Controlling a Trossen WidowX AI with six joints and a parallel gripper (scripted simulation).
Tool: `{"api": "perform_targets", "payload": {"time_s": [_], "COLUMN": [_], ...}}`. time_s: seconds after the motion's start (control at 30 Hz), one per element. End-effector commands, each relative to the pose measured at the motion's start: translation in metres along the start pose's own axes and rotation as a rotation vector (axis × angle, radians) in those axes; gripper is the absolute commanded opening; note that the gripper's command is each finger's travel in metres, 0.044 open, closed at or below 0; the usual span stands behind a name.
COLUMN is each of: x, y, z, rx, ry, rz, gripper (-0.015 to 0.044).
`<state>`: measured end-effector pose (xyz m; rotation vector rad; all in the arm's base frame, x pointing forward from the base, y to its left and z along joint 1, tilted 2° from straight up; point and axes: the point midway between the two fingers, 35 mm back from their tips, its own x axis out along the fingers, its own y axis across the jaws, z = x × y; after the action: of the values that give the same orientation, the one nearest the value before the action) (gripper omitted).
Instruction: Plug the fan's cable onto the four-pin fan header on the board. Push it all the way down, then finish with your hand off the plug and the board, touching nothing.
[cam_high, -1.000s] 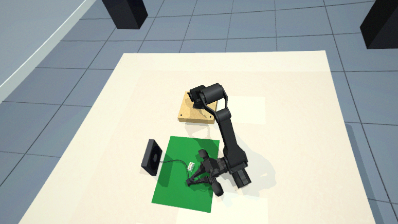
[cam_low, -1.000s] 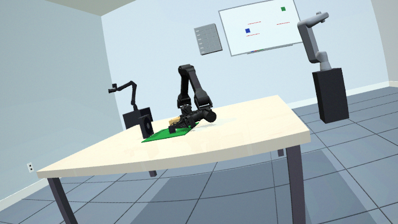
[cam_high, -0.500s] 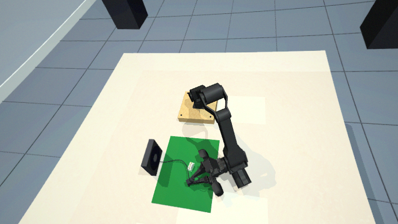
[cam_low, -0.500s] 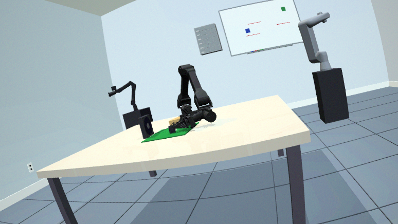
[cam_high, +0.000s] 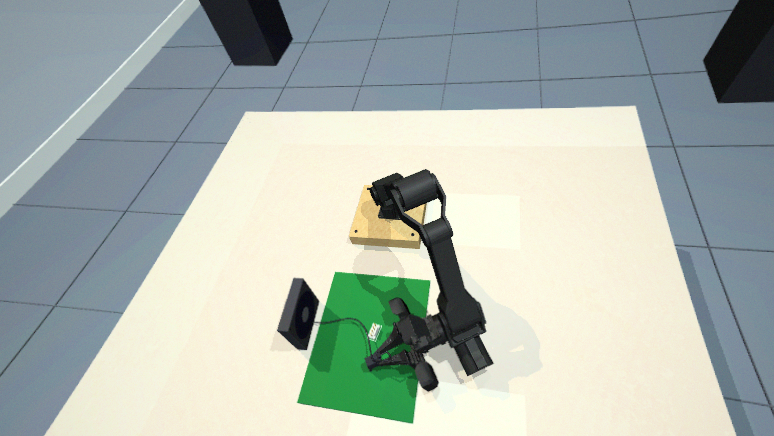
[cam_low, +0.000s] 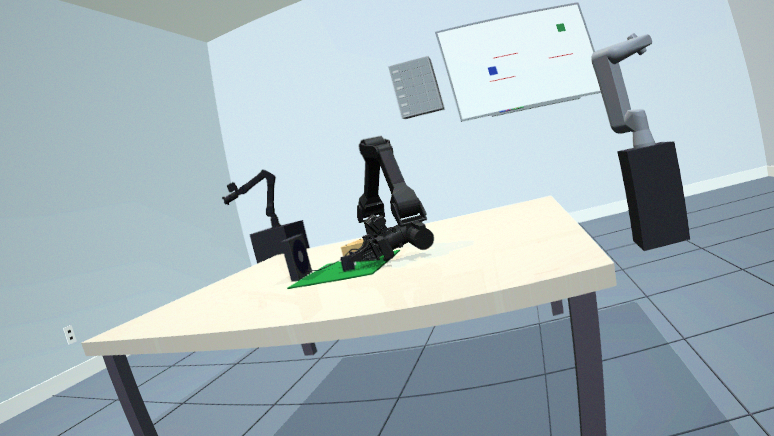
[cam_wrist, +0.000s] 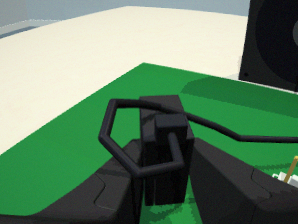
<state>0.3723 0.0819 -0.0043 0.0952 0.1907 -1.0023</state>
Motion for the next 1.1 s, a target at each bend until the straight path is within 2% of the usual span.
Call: {"api": "perform_targets", "payload": {"time_s": [0.0,0.3,0.47,0.5,1.07], "x": [-0.0001,-0.0001,0.0000,0.0000,0.0000], "y": [0.0000,0.0000,0.0000,0.0000,0.0000], "z": [0.0003,0.0003,0.0000,0.0000,0.0000], "rx": [0.000,0.000,0.000,0.000,0.000], "ry": [0.000,0.000,0.000,0.000,0.000], "rz": [0.000,0.000,0.000,0.000,0.000], "gripper": [0.0000,0.0000,0.0131,0.0140,0.0140]}}
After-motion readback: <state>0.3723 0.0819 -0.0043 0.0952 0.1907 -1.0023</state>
